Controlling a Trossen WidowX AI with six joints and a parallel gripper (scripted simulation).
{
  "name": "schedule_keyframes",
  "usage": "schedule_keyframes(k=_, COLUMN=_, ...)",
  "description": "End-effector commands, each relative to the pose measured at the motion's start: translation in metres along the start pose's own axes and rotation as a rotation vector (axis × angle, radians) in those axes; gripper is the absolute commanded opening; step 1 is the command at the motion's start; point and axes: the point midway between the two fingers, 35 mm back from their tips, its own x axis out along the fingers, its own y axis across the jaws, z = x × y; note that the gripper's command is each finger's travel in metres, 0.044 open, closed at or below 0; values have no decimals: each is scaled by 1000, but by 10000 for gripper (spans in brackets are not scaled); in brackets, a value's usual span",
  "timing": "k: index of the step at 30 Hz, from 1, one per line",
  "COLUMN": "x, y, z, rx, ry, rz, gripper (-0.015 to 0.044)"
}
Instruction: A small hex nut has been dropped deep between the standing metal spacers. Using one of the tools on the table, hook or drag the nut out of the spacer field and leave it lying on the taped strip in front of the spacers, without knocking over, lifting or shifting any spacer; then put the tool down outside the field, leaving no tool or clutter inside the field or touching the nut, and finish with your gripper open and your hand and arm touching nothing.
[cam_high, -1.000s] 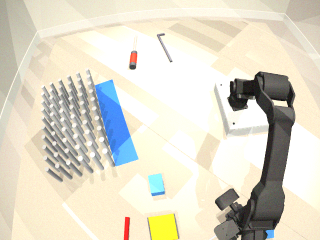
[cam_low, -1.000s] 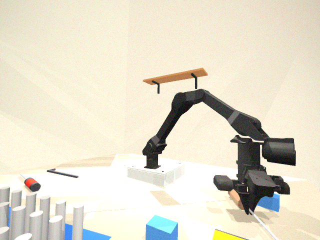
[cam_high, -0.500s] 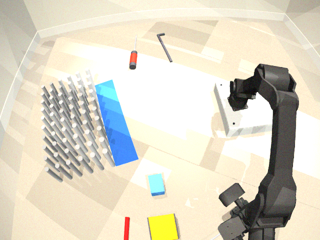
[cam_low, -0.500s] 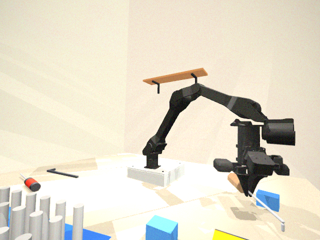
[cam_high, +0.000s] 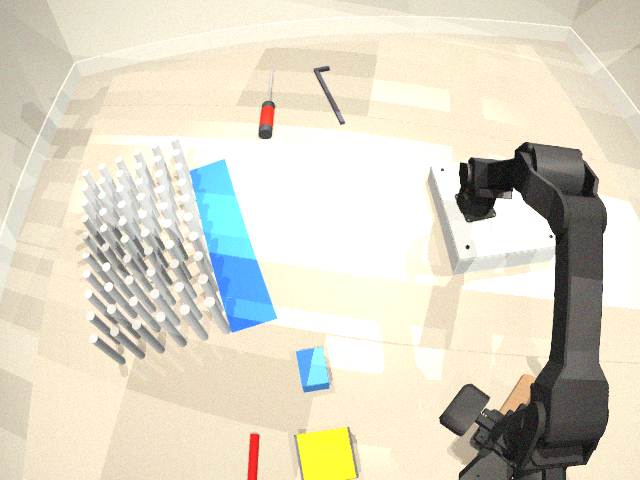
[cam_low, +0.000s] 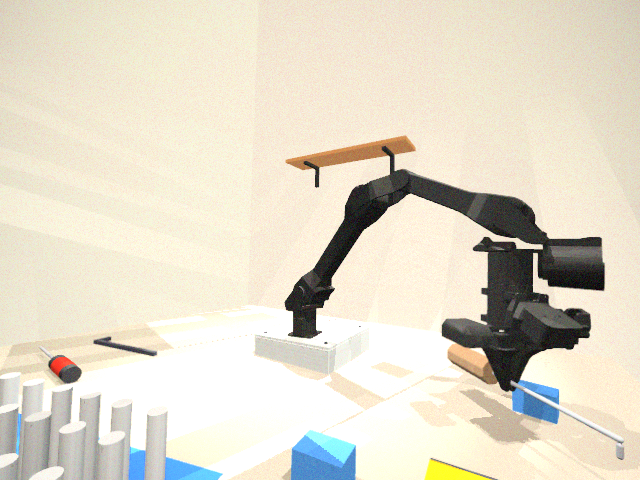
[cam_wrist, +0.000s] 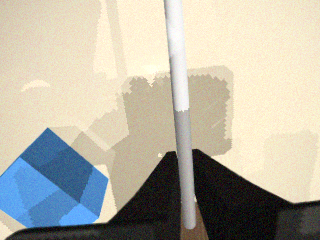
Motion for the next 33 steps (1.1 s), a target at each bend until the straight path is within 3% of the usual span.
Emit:
schedule_keyframes(k=1, x=-4, y=12, z=2, rx=-140, ry=-12, rz=6, gripper=0)
schedule_keyframes(k=33, x=33, y=18, z=2, rx=-223, ry=-8, rz=4, gripper=0)
